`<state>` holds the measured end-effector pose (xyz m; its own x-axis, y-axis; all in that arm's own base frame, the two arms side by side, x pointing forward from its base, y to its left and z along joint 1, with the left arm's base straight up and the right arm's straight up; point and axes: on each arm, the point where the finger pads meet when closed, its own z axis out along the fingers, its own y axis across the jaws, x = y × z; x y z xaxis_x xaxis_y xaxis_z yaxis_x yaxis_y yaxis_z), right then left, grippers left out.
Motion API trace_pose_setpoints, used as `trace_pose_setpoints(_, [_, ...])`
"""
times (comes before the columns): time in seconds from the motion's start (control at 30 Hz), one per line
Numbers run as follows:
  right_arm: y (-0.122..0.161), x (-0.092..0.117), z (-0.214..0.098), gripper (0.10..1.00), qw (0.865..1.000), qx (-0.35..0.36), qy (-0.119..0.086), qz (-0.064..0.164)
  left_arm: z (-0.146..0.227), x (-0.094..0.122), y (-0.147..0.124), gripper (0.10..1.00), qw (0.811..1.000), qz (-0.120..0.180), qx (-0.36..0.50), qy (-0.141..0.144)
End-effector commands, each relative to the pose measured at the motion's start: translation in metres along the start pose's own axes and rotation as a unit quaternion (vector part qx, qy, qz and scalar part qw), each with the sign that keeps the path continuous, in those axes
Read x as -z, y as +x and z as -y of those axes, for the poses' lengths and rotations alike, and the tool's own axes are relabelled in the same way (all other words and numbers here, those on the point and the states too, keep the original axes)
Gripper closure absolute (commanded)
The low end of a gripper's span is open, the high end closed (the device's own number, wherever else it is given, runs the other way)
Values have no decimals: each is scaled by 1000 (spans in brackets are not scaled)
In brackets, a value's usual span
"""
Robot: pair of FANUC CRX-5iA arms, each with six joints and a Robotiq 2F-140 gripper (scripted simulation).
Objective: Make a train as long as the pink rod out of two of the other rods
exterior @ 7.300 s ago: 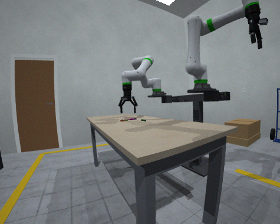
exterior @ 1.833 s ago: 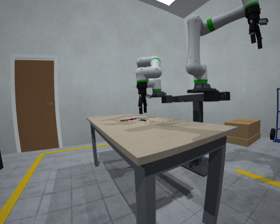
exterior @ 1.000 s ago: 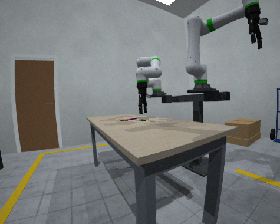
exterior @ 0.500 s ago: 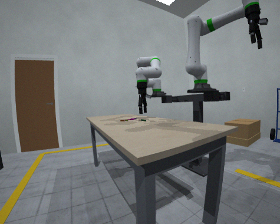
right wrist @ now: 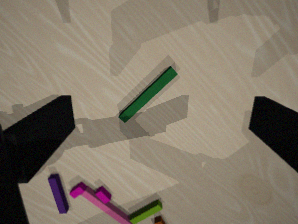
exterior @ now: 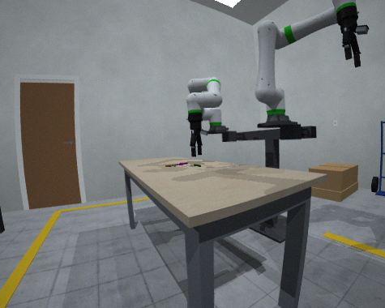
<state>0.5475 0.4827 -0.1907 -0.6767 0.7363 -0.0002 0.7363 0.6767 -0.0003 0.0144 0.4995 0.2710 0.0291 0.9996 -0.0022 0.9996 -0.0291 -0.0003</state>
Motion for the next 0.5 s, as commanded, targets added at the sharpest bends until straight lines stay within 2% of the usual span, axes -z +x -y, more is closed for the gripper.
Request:
trace_pose_setpoints(0.0, [0, 2, -1, 98, 1000, 0, -1, 0, 0, 1, 0, 98, 1000, -1, 0, 0])
trace_pose_setpoints(0.33, [-4, 2, -2, 98, 1000, -29, -1, 0, 0, 1, 0, 98, 1000, -1, 0, 0])
trace_pose_setpoints(0.47, [-17, 4, -5, 98, 993, -115, -1, 0, 0, 1, 0, 98, 1000, -1, 0, 0])
